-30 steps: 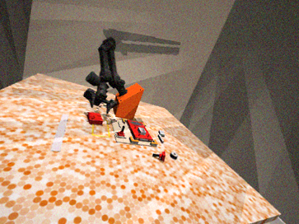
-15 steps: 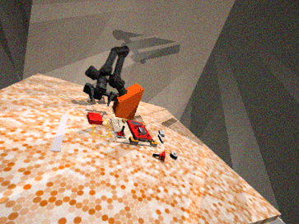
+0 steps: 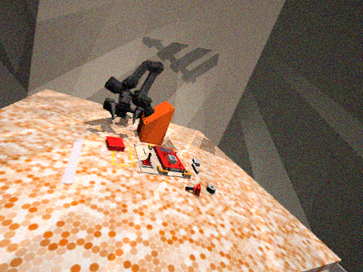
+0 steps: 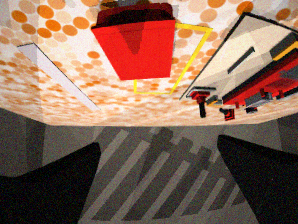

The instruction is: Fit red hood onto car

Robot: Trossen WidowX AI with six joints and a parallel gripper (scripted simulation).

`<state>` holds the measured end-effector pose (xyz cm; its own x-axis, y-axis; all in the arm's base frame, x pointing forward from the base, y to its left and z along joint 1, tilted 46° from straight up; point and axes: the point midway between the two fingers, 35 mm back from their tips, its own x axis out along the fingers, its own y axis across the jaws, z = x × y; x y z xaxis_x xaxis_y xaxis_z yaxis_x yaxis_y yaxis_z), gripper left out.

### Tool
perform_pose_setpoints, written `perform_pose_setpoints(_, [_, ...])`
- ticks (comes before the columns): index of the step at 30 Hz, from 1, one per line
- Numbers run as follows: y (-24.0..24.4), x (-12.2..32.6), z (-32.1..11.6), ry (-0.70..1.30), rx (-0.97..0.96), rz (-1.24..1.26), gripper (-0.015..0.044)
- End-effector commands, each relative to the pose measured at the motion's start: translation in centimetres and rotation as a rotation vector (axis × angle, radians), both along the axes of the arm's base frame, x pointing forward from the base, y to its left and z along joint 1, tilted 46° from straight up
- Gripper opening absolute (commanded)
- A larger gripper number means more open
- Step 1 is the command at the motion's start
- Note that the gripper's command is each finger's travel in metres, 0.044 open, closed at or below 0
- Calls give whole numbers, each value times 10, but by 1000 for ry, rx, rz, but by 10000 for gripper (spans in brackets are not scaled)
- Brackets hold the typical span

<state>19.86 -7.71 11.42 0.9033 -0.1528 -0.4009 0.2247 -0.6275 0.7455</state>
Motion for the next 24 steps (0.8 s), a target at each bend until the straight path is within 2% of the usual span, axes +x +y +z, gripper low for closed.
perform_pose_setpoints(1, [0,0,-1,3,-3,-1,440])
perform_pose_setpoints(4, [0,0,-1,3,-3,-1,440])
perform_pose_setpoints(10, [0,0,-1,3,-3,-1,282])
perform_pose_setpoints(12, [-1,0,-2,30,-37,10,335])
perform_pose_setpoints(16, [-5,3,-6,189,-237,90,440])
perform_pose_setpoints(24, [-12,7,-14,545,-669,364,440])
